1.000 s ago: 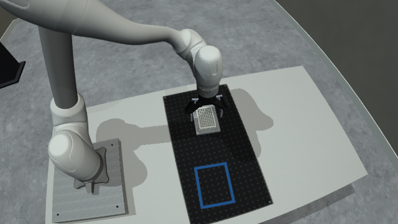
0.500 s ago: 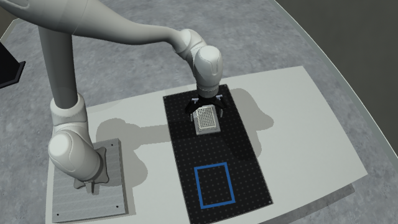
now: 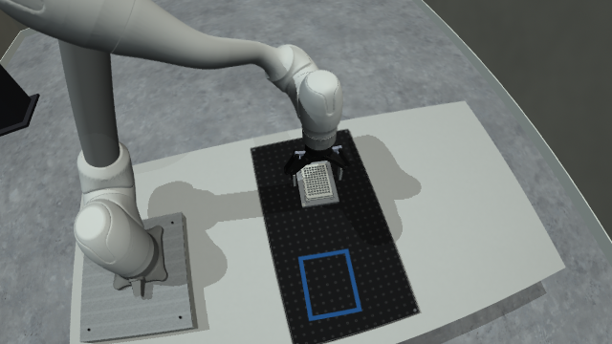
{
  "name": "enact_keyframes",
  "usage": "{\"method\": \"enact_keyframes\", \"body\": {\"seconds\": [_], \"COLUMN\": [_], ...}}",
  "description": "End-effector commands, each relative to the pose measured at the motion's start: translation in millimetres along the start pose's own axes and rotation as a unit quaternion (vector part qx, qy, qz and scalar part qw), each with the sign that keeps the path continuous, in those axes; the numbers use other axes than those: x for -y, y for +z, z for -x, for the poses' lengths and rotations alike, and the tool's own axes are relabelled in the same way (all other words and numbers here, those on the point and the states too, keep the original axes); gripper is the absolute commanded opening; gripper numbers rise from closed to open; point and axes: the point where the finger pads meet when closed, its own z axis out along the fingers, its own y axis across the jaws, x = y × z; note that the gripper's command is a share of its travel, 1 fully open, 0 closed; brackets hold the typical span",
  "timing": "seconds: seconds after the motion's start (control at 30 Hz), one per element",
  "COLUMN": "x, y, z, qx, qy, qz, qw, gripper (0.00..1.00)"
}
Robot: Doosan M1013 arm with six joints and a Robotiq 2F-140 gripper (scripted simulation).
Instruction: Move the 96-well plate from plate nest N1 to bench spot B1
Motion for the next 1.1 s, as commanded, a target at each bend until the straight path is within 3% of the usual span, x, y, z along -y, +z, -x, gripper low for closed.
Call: {"method": "enact_keyframes", "body": {"seconds": [0.0, 0.73, 0.77, 1.07], "x": [1.0, 1.0, 1.0, 1.0], "y": [2.1, 2.1, 2.1, 2.1], "z": [-2.0, -2.0, -2.0, -2.0], "qx": [-0.001, -0.001, -0.001, -0.001], "qy": [-0.002, -0.002, -0.002, -0.002], "qz": [0.0, 0.0, 0.0, 0.0], "qw": [1.0, 1.0, 1.0, 1.0], "gripper": [1.0, 1.0, 0.0, 0.0]}}
